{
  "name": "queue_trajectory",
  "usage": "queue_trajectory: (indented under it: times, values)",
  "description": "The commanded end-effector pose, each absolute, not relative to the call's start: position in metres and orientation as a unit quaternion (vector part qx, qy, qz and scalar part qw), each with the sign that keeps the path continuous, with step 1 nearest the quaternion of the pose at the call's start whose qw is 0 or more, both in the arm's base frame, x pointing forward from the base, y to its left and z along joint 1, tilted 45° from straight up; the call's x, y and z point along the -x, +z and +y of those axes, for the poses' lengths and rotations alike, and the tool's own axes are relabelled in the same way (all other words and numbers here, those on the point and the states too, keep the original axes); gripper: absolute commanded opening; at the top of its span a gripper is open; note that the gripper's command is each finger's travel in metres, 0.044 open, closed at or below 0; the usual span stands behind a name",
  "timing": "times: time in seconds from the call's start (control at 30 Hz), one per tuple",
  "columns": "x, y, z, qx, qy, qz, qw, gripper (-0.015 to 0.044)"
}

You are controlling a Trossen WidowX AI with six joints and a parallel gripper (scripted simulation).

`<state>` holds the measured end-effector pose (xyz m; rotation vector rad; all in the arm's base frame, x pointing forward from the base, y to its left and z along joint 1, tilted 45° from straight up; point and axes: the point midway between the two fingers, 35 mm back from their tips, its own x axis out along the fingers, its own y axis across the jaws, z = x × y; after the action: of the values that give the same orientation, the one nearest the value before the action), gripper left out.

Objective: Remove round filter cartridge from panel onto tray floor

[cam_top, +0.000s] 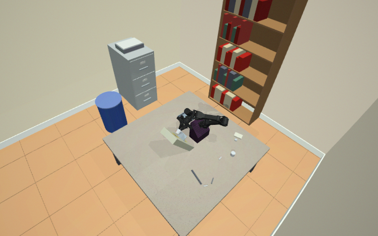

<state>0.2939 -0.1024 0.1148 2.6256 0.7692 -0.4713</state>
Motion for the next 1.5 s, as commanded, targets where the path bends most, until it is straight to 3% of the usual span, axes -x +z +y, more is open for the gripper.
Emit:
queue_trajectory:
  times: [0.0, 0.73, 0.87, 1.27, 1.47]
  values:
    - [-0.292, 0.118, -0.103, -0.93, -0.161, 0.271, 0.189, 0.0]
    - [-0.256, 0.072, -0.059, -0.93, -0.161, 0.271, 0.188, 0.0]
    - [-0.26, 0.074, -0.062, -0.93, -0.163, 0.275, 0.183, 0.0096]
    - [-0.257, 0.072, -0.059, -0.93, -0.161, 0.271, 0.187, 0.0096]
    - [-0.287, 0.109, -0.094, -0.93, -0.161, 0.271, 0.188, 0.0096]
